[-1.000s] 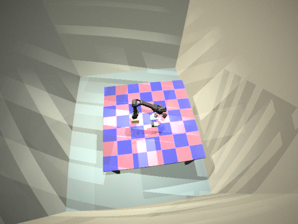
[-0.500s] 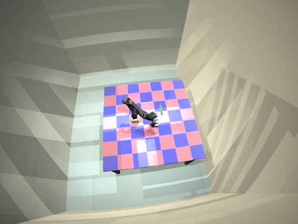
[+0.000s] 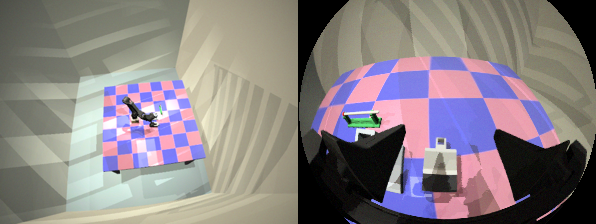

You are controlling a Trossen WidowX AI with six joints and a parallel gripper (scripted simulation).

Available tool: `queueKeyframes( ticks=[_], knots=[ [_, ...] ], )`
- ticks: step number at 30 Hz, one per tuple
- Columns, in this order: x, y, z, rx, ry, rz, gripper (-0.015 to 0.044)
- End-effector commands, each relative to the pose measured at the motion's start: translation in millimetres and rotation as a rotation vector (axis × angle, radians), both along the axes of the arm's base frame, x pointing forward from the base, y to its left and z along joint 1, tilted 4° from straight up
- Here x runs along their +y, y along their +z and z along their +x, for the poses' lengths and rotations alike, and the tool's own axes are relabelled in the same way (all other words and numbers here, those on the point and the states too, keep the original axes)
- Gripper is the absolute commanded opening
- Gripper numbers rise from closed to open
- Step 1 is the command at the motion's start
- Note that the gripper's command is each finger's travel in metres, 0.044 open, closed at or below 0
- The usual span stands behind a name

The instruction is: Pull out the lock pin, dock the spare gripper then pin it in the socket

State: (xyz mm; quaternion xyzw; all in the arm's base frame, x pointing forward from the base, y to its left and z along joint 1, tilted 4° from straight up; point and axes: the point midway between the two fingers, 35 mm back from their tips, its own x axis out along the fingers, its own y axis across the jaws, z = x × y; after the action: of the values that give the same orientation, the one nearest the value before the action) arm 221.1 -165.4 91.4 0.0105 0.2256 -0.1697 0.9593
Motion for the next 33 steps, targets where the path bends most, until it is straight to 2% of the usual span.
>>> queueKeyframes(
  ticks=[1, 23, 33],
  knots=[
    [-1, -11, 1, 0.001, 0.003, 0.011, 0.0440],
    [3, -62, 0, 0.004, 0.003, 0.013, 0.0440],
    [1, -72, 2, 0.014, 0.016, 0.004, 0.0440]
  ],
)
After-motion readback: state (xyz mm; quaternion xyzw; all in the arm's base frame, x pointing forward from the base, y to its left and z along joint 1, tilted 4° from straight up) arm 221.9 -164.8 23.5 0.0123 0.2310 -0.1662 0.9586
